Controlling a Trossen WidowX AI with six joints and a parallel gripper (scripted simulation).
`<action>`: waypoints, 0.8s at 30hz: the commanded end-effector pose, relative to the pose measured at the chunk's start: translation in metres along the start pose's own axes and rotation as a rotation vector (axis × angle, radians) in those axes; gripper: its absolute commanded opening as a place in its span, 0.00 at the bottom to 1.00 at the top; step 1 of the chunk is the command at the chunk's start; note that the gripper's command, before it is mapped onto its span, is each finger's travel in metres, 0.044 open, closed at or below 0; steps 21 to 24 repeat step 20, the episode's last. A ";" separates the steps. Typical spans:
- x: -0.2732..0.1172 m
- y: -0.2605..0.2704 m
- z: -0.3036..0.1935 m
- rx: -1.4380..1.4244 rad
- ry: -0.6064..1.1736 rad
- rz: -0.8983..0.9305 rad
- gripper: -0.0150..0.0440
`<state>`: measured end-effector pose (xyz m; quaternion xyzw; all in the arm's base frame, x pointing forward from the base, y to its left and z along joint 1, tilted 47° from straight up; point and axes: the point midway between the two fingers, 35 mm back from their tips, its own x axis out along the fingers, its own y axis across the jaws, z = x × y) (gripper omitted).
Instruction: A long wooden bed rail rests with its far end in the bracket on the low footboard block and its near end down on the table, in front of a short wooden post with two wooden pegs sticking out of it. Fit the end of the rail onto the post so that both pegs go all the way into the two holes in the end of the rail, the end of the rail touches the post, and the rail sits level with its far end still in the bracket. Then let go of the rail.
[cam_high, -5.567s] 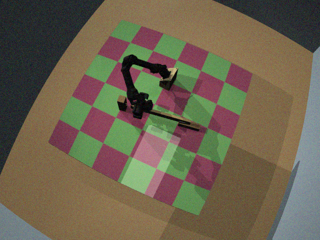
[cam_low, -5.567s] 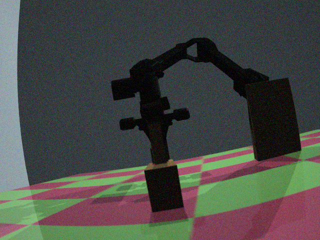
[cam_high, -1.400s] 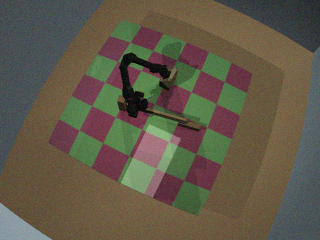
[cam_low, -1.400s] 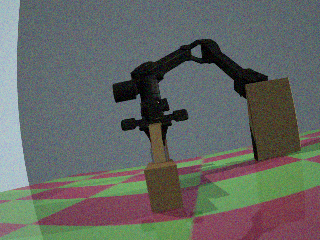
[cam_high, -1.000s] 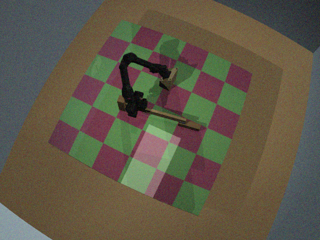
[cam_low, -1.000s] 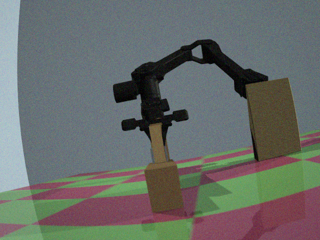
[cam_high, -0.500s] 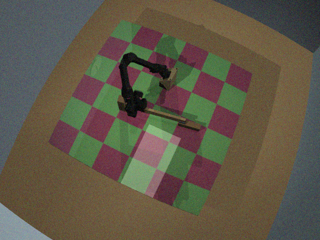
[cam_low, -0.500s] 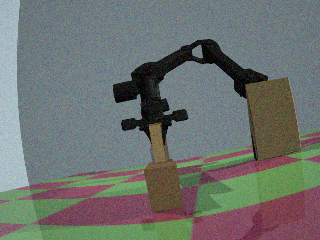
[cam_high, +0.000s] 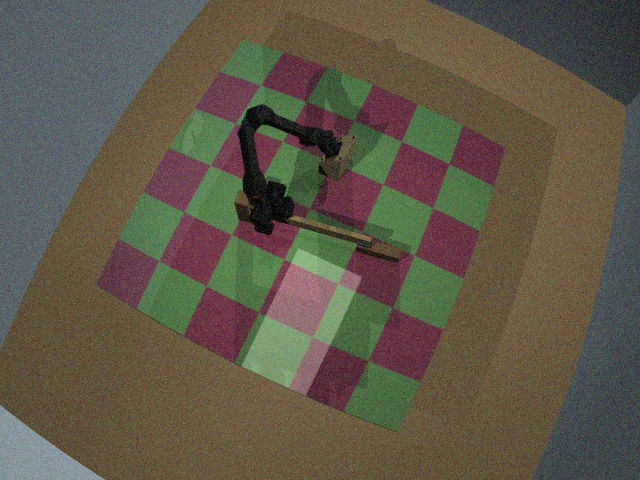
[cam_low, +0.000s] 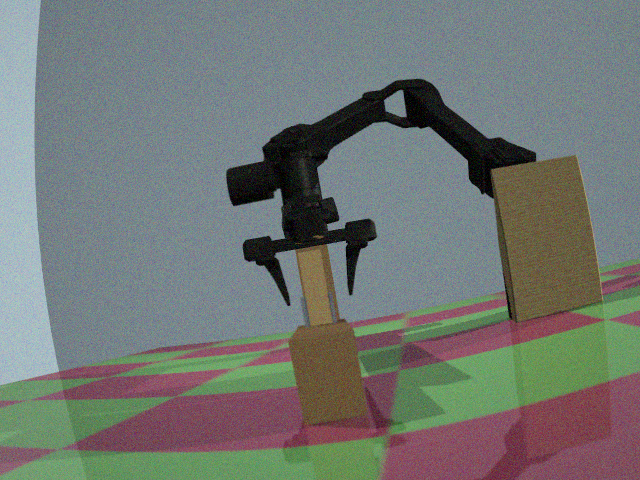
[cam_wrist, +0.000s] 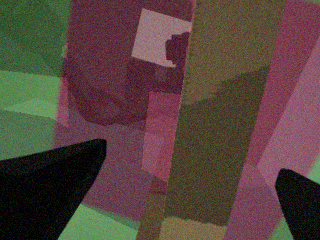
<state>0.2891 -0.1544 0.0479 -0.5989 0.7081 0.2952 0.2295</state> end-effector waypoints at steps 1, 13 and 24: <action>-0.002 0.000 0.002 0.000 0.000 0.000 1.00; -0.030 0.000 0.031 -0.002 -0.001 -0.001 1.00; -0.030 0.000 0.031 -0.002 -0.001 -0.001 1.00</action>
